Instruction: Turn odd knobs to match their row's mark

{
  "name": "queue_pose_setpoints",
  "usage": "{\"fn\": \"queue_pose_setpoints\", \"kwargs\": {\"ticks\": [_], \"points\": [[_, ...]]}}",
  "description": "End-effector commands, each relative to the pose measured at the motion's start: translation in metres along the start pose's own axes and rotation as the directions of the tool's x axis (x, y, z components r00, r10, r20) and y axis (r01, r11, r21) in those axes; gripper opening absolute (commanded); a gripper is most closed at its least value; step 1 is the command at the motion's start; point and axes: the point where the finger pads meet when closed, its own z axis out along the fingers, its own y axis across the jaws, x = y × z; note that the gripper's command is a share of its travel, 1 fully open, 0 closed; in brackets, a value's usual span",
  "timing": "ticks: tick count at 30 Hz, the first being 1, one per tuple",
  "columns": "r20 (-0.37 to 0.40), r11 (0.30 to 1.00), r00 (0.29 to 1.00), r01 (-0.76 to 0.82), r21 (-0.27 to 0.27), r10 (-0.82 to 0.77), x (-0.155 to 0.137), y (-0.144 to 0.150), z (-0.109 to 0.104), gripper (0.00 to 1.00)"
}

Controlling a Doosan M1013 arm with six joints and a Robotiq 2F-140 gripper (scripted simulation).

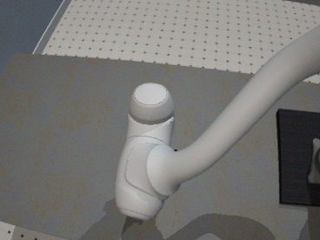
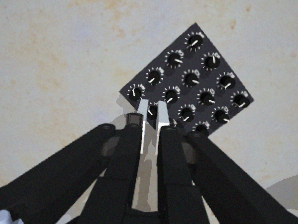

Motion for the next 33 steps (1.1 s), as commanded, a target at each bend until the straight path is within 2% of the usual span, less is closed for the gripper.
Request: {"fn": "queue_pose_setpoints", "kwargs": {"ticks": [1,18,33], "points": [[-0.005,0.993,0.993,-0.115,0.002,0.115,-0.0001,0.0,-0.0001,0.05],[-0.005,0.921,0.921,-0.389,0.003,0.389,-0.0001,0.0,-0.0001,0.05],[-0.004,0.9,0.9,-0.436,0.003,0.436,-0.0001,0.0,-0.0001,0.05]]}}
